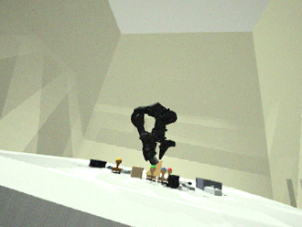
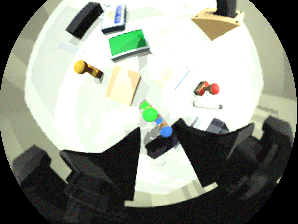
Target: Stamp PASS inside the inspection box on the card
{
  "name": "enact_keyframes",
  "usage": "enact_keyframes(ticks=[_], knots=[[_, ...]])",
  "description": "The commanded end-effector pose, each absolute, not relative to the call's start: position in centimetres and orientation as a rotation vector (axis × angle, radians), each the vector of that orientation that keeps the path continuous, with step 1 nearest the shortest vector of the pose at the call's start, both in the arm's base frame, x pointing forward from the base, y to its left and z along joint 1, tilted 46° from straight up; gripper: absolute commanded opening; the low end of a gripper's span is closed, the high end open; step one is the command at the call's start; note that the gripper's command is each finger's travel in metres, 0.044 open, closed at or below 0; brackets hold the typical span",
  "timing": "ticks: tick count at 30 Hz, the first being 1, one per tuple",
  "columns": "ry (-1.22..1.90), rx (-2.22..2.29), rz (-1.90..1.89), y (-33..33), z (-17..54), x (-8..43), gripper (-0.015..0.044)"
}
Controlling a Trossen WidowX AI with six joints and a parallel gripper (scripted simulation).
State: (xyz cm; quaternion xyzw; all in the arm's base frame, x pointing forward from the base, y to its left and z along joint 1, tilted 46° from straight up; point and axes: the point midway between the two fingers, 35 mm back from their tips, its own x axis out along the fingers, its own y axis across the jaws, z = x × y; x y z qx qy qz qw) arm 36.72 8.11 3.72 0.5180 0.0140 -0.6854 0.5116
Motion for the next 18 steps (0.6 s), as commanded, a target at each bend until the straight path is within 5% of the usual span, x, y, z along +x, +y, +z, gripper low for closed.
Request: enact_keyframes(ticks=[1, 18], knots=[[-0.023, 1.250, -1.642, 7.9, 3.8, 36.6, 0.0221], [-0.022, 1.251, -1.641, 6.4, 2.7, 36.9, 0.0221]])
